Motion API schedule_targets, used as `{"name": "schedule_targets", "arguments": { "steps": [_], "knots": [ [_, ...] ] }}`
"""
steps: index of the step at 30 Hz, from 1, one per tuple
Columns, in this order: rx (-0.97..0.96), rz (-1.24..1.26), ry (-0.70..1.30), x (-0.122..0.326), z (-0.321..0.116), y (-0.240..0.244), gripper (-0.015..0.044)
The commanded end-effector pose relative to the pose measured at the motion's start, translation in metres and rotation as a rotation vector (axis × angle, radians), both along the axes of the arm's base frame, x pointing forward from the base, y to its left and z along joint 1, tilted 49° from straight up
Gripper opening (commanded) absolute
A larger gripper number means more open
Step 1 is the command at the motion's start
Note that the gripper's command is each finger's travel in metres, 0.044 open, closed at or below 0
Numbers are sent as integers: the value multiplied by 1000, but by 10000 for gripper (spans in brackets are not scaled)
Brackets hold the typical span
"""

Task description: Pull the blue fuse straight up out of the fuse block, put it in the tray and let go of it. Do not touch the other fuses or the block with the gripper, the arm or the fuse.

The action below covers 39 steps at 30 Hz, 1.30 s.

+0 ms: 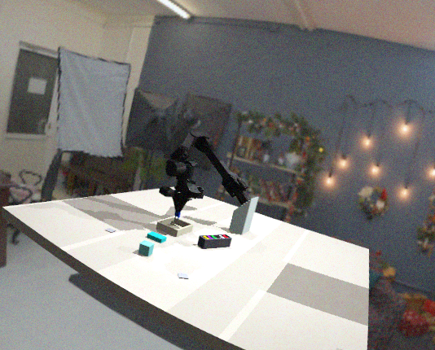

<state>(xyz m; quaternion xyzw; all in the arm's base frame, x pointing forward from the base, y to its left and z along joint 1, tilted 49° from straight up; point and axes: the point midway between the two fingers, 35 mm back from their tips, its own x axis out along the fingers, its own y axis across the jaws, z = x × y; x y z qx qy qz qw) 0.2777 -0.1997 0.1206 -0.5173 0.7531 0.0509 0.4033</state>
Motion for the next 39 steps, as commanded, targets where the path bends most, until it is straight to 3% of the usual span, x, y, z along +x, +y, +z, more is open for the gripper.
{"name": "schedule_targets", "arguments": {
  "steps": [1, 13, 26, 30, 39],
  "knots": [
    [1, 4, 6, -2, -6, -5, 0],
    [-2, 4, 7, -5, -15, -16, 0],
    [-5, -2, 3, -3, -10, -13, 330],
    [1, 4, 7, 1, 10, 13, 330],
    [1, 4, 7, 1, 10, 13, 330]
  ]
}}
